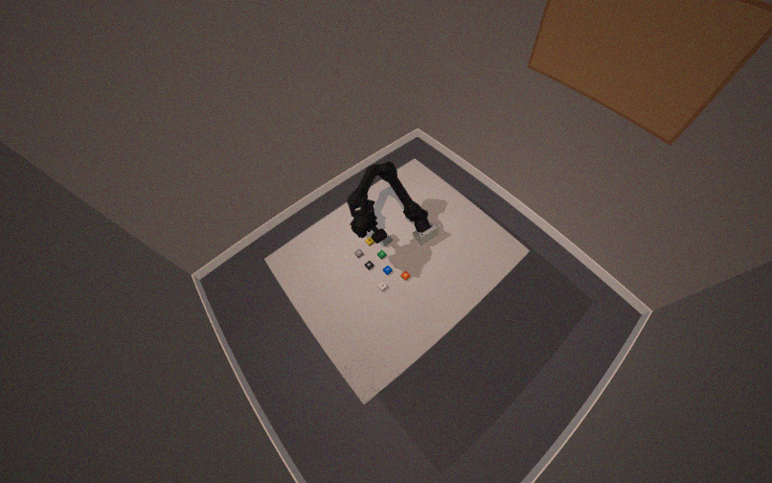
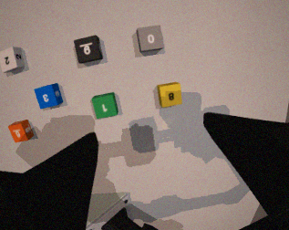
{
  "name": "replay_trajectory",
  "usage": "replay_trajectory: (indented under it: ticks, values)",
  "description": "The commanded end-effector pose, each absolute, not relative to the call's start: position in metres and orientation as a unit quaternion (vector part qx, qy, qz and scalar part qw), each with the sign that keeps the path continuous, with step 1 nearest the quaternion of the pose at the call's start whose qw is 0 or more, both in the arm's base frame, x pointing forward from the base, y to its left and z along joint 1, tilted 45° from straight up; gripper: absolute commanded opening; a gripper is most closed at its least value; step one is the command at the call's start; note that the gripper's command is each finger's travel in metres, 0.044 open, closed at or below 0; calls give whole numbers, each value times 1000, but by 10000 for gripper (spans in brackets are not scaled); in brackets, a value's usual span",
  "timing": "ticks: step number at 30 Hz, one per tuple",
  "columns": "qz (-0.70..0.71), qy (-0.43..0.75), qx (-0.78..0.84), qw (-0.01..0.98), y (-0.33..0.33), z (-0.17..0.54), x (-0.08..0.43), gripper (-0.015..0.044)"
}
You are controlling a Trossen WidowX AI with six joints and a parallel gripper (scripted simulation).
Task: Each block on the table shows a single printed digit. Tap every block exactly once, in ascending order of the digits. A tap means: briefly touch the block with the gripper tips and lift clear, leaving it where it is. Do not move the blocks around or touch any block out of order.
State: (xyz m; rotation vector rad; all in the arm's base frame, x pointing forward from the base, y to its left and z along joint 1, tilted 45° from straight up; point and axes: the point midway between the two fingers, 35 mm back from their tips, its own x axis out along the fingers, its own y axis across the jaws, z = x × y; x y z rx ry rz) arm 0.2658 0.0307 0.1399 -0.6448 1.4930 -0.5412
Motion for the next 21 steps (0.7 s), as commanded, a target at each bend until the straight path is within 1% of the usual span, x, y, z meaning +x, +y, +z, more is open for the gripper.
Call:
replay_trajectory:
  ticks: [1,21]
  values:
    - [-237,667,-295,642,65,100,246,400]
    - [-237,667,-295,642,67,98,244,400]
